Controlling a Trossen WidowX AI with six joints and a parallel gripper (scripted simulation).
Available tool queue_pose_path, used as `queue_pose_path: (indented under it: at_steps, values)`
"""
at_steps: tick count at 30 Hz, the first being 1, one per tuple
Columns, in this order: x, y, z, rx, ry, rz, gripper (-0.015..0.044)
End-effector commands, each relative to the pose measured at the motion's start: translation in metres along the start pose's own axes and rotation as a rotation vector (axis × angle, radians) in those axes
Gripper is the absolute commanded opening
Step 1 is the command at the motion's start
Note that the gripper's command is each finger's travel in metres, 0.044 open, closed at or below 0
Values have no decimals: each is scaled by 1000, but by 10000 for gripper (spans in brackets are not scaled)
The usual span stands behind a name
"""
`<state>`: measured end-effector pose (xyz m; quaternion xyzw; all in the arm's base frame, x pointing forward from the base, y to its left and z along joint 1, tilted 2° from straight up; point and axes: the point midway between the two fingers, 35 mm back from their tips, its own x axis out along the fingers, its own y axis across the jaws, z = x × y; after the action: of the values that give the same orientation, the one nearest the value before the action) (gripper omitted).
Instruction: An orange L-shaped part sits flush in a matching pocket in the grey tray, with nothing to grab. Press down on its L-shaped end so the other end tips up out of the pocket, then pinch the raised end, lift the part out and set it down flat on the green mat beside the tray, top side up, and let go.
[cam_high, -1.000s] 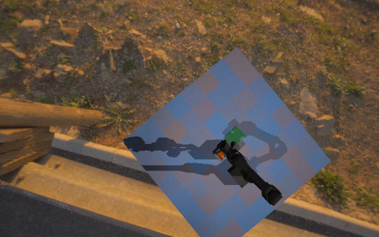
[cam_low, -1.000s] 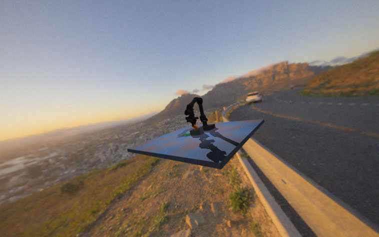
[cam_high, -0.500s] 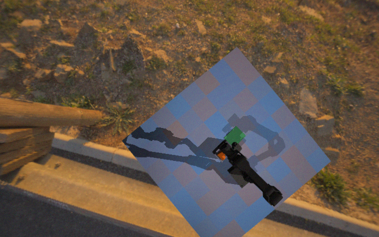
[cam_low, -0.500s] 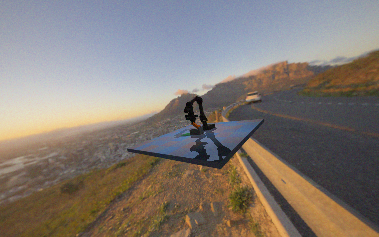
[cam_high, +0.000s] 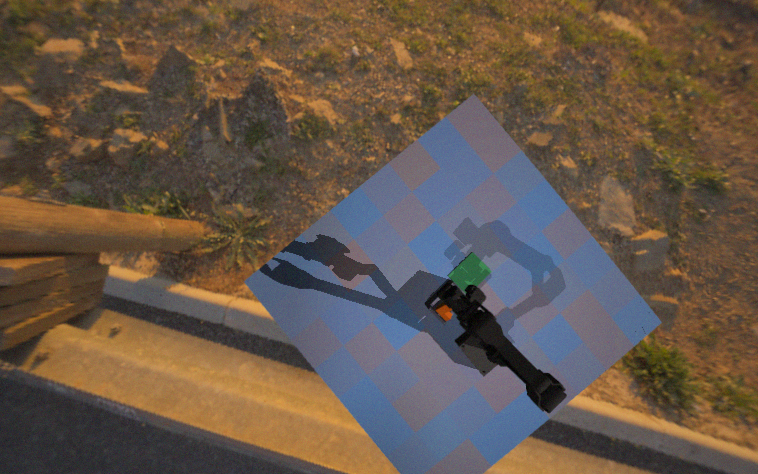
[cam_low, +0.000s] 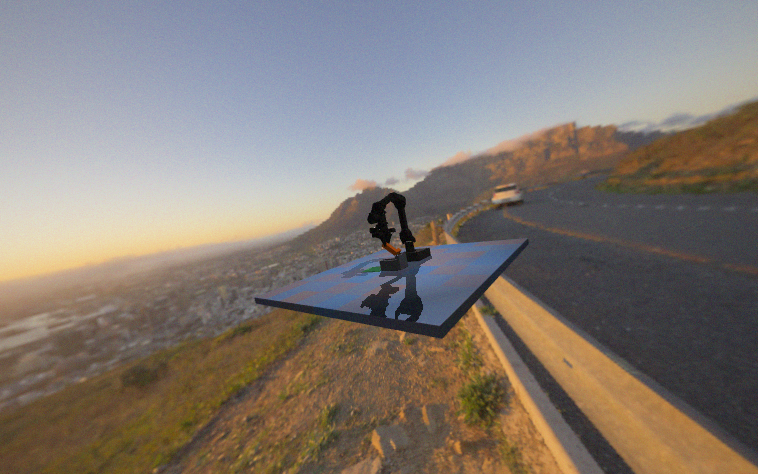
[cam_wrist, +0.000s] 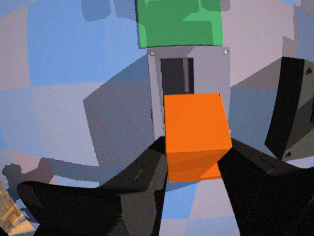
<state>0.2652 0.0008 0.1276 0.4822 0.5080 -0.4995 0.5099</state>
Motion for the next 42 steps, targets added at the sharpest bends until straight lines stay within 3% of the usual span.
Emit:
queue_pose_path:
  at_steps: [1, 42]
  values:
    - [-1, 0, 8, 0, 2, 3, 0]
    - [0, -14, 162, 0, -12, 2, 0]
